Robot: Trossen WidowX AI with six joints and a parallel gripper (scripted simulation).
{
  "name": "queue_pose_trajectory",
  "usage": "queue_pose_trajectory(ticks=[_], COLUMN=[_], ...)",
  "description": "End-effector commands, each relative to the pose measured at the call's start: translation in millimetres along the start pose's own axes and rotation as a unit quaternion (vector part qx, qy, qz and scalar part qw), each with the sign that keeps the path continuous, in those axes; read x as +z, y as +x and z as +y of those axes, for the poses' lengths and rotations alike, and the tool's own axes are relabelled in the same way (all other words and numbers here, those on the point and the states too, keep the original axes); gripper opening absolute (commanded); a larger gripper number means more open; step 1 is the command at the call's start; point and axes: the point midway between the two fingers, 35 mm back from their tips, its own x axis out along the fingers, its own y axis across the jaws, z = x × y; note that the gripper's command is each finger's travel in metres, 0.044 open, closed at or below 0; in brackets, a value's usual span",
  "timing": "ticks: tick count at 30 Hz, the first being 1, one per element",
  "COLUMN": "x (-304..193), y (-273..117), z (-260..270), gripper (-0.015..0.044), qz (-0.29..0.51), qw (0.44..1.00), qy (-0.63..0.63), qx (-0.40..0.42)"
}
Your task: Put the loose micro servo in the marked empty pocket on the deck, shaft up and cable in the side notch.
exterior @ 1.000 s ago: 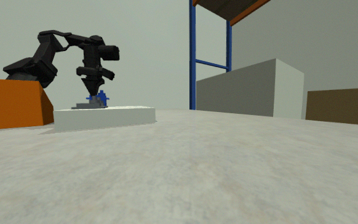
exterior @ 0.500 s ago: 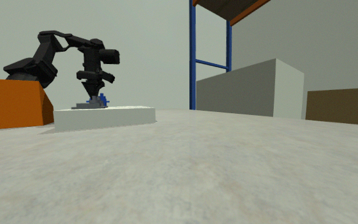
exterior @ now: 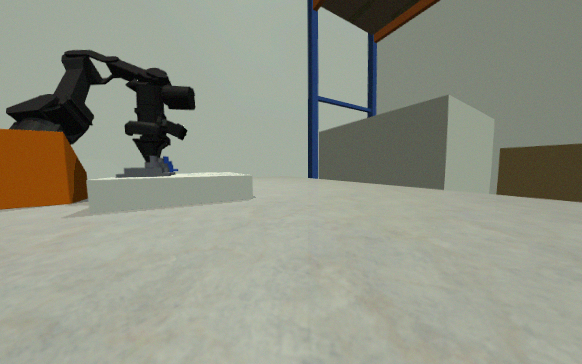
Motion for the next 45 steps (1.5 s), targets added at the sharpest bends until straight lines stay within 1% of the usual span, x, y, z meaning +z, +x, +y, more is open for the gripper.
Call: queue_pose_trajectory(ticks=[1, 9, 16, 19, 24, 30, 33, 39, 40, 45], x=[0, 0, 0, 0, -2, -1, 8, 54, 63, 103], y=[4, 10, 8, 6, -25, -27, -29, -59, -65, -89], z=[0, 0, 0, 0, 0, -1, 0, 2, 2, 0], gripper=[0.0000, 0.0000, 0.0184, 0.0187, 0.0187, 0.0187, 0.0266, 0.0424, 0.0440, 0.0440], qz=[-0.002, -0.002, -0.002, -0.002, -0.002, -0.002, -0.003, -0.004, -0.004, -0.004], qw=[1.000, 1.000, 1.000, 1.000, 1.000, 1.000, 1.000, 1.000, 1.000, 1.000], qy=[0.002, 0.002, 0.002, 0.002, 0.002, 0.002, 0.004, 0.002, 0.002, 0.000], qx=[0.001, 0.002, 0.001, 0.001, 0.000, 0.001, 0.002, 0.001, 0.001, -0.001])
